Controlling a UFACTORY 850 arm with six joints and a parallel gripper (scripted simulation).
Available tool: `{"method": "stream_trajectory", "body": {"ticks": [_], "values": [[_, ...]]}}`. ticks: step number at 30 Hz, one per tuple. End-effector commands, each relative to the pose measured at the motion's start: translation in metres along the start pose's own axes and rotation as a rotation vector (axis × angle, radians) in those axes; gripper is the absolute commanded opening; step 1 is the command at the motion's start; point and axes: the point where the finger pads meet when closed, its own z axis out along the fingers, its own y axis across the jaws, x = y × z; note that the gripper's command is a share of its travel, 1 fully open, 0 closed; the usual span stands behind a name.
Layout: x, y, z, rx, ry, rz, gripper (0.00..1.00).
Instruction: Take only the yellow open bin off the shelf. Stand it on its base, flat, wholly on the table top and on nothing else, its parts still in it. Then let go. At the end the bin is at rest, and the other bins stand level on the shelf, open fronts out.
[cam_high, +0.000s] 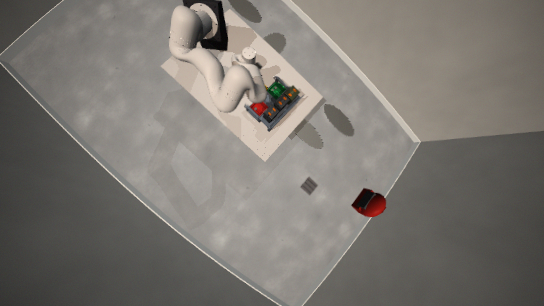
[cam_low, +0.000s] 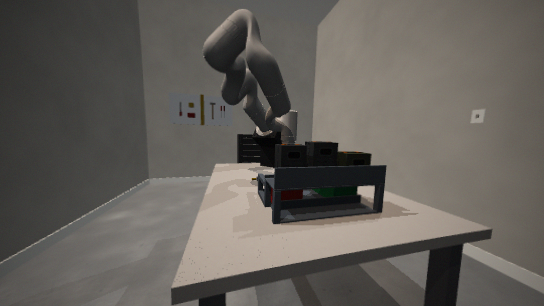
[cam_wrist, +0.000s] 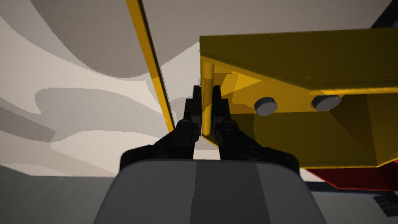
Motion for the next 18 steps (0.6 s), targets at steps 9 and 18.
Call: {"method": "stream_trajectory", "body": {"ticks": [9, 18], "values": [[0.0000, 0.0052, -0.0003, -0.001, 0.000, 0.000, 0.00], [0.0000, 0.0052, -0.0003, -0.001, 0.000, 0.000, 0.00]]}}
